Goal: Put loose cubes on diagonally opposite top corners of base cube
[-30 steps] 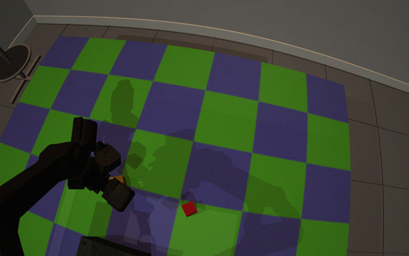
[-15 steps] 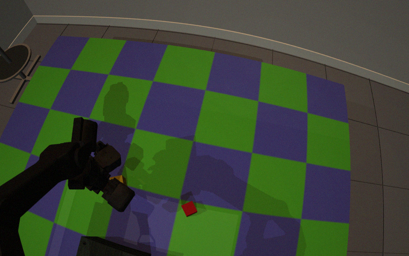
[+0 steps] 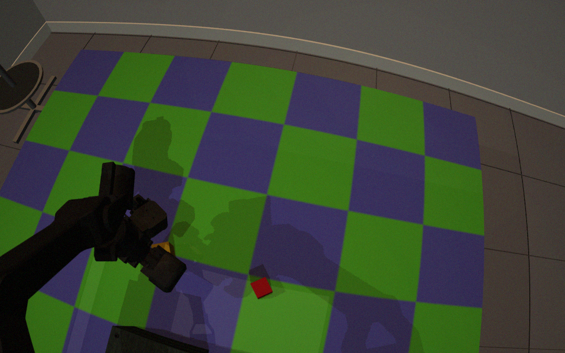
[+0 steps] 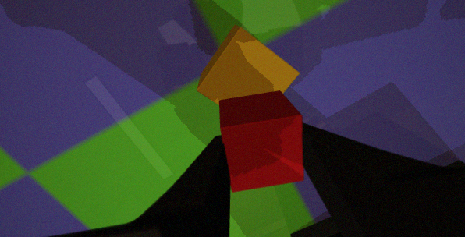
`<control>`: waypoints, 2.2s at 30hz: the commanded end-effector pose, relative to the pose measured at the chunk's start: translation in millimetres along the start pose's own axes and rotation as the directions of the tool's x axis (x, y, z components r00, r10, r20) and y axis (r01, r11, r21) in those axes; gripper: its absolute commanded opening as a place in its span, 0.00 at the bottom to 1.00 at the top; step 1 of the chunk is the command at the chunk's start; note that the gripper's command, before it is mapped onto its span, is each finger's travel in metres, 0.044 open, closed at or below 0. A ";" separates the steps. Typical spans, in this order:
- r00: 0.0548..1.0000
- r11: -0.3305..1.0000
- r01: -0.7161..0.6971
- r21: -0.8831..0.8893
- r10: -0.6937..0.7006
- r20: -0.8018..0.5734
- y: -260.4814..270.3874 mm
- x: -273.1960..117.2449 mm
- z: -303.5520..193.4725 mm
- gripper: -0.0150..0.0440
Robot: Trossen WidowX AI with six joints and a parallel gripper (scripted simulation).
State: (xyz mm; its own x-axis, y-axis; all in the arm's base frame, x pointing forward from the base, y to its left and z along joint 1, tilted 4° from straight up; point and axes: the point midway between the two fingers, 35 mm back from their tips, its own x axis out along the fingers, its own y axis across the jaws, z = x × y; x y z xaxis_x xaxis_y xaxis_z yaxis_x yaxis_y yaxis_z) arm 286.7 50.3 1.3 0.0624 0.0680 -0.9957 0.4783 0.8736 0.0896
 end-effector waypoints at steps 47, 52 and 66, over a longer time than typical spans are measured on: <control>1.000 1.000 0.000 0.000 0.000 0.000 0.2 -30.3 0.2 0.60; 1.000 1.000 0.000 0.000 0.000 0.000 0.2 -30.3 0.2 0.60; 1.000 0.933 0.017 -0.360 -0.016 0.007 -72.6 -41.1 50.1 0.70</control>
State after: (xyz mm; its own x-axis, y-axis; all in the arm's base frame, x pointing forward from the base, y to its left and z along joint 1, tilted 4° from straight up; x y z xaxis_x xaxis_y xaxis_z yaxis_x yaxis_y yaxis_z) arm 293.6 -15.4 36.5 0.0684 0.0513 -0.9963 0.2288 0.9713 0.0657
